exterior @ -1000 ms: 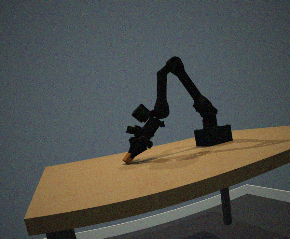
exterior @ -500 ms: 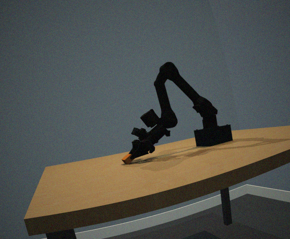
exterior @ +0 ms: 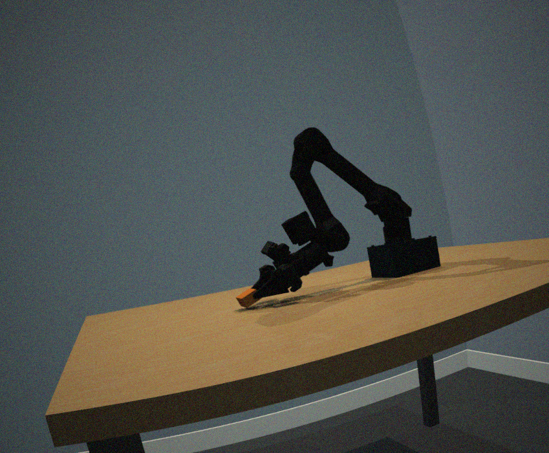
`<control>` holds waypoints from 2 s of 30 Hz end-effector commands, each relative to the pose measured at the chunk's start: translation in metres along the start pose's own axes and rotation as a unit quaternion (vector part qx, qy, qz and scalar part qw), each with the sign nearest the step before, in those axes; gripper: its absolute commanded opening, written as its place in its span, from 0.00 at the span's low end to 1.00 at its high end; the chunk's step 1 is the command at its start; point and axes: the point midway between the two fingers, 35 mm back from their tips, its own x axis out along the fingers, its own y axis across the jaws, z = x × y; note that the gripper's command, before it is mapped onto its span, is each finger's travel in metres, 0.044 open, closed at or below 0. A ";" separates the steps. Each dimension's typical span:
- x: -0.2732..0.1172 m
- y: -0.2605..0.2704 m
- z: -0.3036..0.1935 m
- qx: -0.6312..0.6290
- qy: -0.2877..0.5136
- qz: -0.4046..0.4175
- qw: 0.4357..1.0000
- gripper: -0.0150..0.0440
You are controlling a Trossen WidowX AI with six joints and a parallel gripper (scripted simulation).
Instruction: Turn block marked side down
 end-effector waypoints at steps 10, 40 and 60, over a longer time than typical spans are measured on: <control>-0.002 0.000 -0.001 -0.002 -0.006 0.002 1.000 0.25; -0.002 0.000 -0.001 -0.002 -0.006 0.002 1.000 1.00; -0.002 0.000 -0.001 -0.002 -0.006 0.002 1.000 1.00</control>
